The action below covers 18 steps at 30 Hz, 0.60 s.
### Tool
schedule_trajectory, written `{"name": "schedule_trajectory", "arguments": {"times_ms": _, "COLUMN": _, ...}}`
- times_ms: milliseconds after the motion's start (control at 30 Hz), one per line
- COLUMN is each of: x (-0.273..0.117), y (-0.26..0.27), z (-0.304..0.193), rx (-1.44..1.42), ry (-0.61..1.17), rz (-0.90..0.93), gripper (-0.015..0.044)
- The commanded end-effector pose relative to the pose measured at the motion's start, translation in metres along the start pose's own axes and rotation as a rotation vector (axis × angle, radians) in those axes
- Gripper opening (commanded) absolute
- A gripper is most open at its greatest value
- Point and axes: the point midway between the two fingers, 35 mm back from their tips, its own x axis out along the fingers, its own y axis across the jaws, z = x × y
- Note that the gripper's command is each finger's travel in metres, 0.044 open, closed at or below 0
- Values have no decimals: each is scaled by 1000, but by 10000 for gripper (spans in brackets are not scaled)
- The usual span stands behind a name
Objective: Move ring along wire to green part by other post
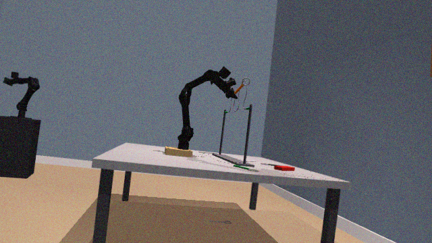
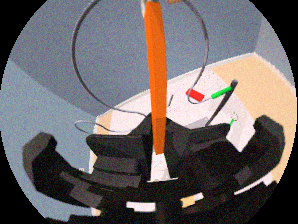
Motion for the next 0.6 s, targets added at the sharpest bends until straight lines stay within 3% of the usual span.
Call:
{"name": "schedule_trajectory", "arguments": {"times_ms": 0, "x": -1, "y": 0, "z": 0, "rx": -51, "ry": -10, "rz": -25, "gripper": -150}}
{"name": "schedule_trajectory", "arguments": {"times_ms": 567, "x": -1, "y": -6, "z": 1, "rx": -232, "ry": -36, "rz": -131, "gripper": -150}}
